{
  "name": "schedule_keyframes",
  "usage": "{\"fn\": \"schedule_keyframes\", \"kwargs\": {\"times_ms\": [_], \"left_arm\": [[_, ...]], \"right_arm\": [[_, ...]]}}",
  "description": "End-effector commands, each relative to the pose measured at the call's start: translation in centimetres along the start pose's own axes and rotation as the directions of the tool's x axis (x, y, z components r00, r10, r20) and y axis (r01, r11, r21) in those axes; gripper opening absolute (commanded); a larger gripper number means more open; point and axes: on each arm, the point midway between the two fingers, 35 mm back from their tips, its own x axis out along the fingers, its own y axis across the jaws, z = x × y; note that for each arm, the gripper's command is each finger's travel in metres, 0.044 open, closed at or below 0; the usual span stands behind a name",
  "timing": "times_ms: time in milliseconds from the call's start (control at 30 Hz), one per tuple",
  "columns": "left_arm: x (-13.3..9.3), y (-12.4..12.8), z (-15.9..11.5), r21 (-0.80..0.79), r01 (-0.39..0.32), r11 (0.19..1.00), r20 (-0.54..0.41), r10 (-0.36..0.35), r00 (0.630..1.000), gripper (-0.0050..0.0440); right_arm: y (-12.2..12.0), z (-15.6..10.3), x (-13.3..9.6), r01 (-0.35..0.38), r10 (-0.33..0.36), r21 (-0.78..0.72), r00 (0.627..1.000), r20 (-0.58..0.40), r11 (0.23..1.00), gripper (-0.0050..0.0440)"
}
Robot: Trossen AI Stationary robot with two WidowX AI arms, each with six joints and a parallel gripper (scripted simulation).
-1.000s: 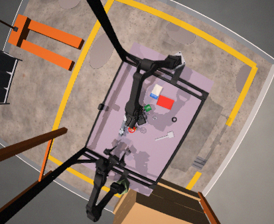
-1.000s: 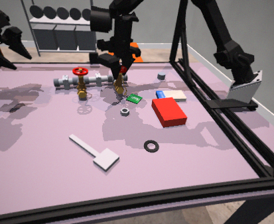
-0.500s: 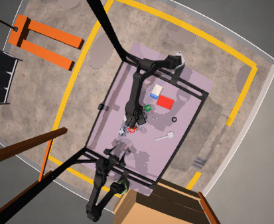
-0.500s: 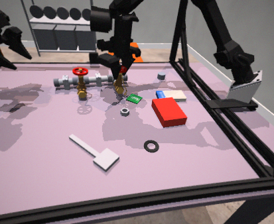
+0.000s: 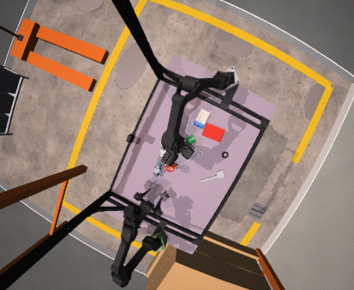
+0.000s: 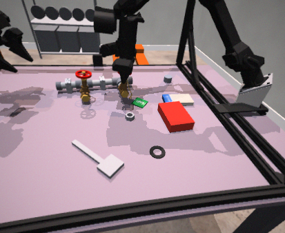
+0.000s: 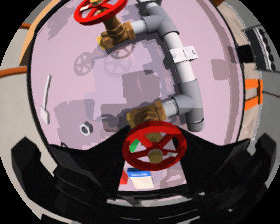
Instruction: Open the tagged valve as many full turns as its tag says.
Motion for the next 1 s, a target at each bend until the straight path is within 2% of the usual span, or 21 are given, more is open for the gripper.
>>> {"fn": "schedule_keyframes", "kwargs": {"times_ms": [0,100,167,300,600,667,733,900,933,967], "left_arm": [[0.00,0.00,0.00,-0.220,0.000,0.976,-0.001,0.000,1.000,0.0000],[0.00,-0.01,0.00,-0.267,0.000,0.964,-0.001,0.000,1.000,0.0000],[0.00,-0.01,0.00,-0.416,0.000,0.909,-0.001,-0.001,1.000,0.0000],[0.00,-0.01,0.01,-0.586,0.000,0.811,-0.001,-0.001,1.000,0.0000],[0.00,-0.02,0.01,-0.877,0.000,0.481,-0.001,-0.002,1.000,0.0000],[0.00,-0.02,0.01,-0.877,0.000,0.481,-0.001,-0.002,1.000,0.0000],[0.00,-0.02,0.02,-0.934,0.000,0.358,-0.001,-0.002,1.000,0.0000],[0.00,-0.02,0.02,-0.941,0.000,0.338,-0.001,-0.002,1.000,0.0000],[0.00,-0.02,0.01,-0.923,0.000,0.384,0.000,-0.001,1.000,0.0024],[0.00,-0.02,0.01,-0.923,0.000,0.384,0.000,-0.001,1.000,0.0048]], "right_arm": [[0.00,0.00,0.00,0.000,0.000,0.000,1.000,0.000,1.000,0.0400],[0.00,0.00,0.00,0.000,0.000,0.000,1.000,0.000,1.000,0.0400],[0.00,0.00,0.00,0.000,0.000,0.000,1.000,0.000,1.000,0.0400],[0.00,0.00,0.00,0.000,0.000,0.000,1.000,0.000,1.000,0.0400],[0.00,0.00,0.00,0.000,0.000,0.000,1.000,0.000,1.000,0.0400],[0.00,0.00,0.00,0.000,0.000,0.000,1.000,0.000,1.000,0.0400],[0.00,0.00,0.00,0.000,0.000,0.000,1.000,0.000,1.000,0.0400],[0.00,0.00,0.00,0.000,0.000,0.000,1.000,0.000,1.000,0.0400],[0.00,0.00,0.00,0.000,0.000,0.000,1.000,0.000,1.000,0.0400],[0.00,0.00,0.00,0.000,0.000,0.000,1.000,0.000,1.000,0.0400]]}}
